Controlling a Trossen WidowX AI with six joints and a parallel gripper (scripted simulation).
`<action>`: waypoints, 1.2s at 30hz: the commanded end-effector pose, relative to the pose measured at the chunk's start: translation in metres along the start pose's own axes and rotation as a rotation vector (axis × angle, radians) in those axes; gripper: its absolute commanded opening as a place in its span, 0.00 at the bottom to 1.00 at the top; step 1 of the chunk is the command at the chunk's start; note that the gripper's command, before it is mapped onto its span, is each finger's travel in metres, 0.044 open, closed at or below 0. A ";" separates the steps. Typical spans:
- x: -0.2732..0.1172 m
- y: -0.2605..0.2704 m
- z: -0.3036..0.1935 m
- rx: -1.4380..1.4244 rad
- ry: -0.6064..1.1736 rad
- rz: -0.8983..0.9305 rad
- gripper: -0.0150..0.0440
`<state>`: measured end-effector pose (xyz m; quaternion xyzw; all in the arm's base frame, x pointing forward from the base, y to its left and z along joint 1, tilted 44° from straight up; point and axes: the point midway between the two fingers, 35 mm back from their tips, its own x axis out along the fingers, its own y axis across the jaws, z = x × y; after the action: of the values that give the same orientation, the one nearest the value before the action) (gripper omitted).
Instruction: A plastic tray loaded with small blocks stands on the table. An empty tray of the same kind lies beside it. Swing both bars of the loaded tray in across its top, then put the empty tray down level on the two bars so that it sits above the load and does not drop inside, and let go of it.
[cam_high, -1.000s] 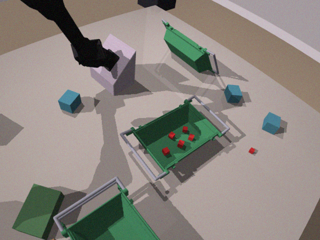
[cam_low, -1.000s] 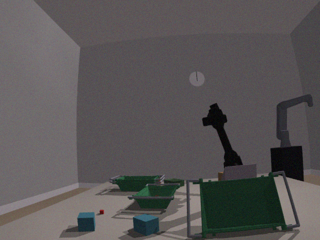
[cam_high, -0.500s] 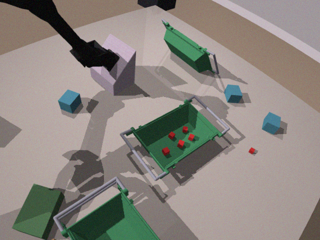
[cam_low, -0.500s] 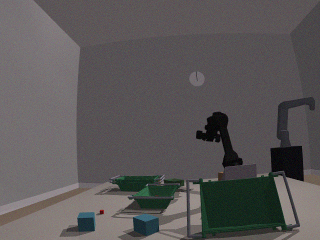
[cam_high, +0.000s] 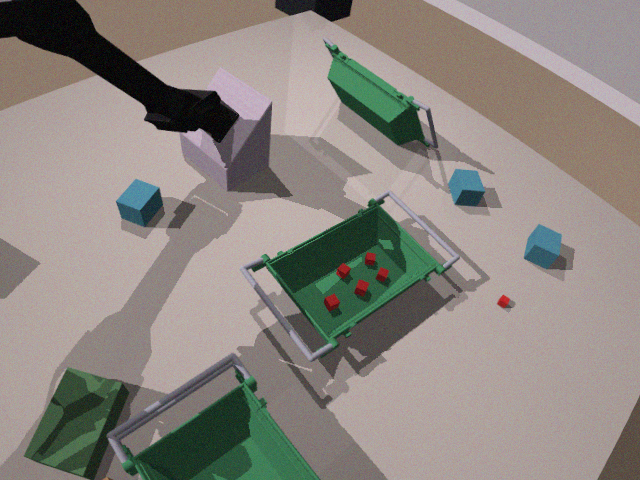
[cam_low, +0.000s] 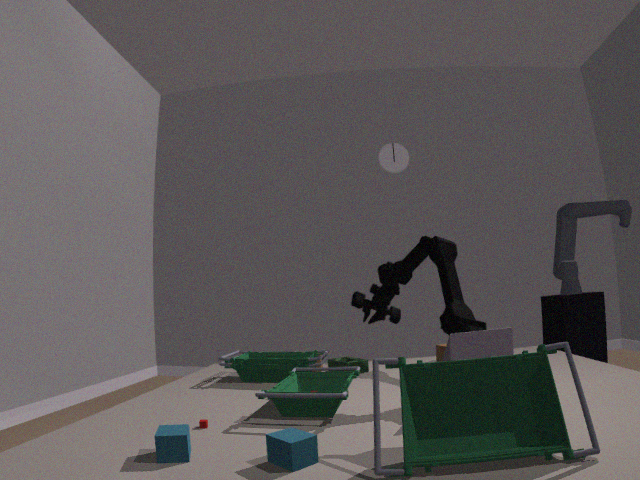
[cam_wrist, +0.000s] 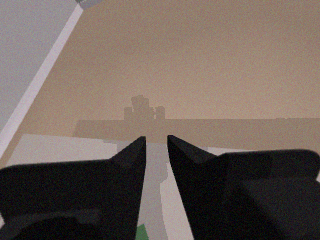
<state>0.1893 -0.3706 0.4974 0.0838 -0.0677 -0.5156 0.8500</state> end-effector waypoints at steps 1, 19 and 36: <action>0.011 0.039 -0.050 -0.019 0.139 0.043 0.40; -0.086 0.194 -0.289 -0.527 0.792 0.211 0.40; -0.183 0.191 -0.387 -1.303 0.974 0.137 0.40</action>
<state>0.3515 -0.0906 0.1526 -0.2067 0.6146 -0.3016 0.6990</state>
